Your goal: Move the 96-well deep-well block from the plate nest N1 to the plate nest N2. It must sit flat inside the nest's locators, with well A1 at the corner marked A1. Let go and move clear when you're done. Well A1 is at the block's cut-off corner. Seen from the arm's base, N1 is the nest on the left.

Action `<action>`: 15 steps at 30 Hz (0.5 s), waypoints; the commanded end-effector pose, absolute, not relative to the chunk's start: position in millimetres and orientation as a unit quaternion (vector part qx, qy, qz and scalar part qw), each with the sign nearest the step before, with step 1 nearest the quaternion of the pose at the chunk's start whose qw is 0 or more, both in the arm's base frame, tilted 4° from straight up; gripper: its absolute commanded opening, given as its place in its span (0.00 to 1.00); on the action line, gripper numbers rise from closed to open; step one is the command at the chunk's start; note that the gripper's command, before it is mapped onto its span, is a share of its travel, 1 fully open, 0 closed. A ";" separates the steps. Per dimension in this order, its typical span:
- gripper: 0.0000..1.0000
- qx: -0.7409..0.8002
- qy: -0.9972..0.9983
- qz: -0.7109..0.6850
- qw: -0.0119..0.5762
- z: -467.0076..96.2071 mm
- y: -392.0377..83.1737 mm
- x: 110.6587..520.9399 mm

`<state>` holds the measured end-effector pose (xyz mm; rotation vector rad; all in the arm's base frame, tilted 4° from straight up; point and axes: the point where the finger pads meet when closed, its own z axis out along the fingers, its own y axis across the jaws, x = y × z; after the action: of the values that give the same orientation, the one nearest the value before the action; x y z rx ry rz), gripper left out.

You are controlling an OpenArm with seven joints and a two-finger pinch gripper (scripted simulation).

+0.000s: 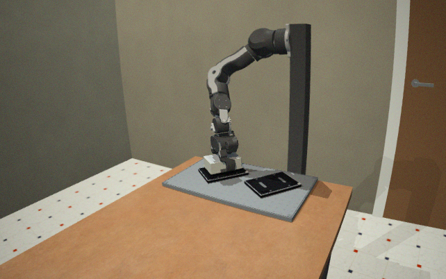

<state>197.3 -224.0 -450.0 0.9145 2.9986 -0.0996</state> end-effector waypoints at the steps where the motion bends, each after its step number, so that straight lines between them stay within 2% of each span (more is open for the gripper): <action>1: 0.00 0.292 0.956 -0.032 0.005 -449.1 -224.6 198.3; 15: 0.00 0.293 0.956 -0.032 0.007 -447.2 -225.6 201.4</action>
<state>199.6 -224.5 -448.8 0.9143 2.9931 -0.0984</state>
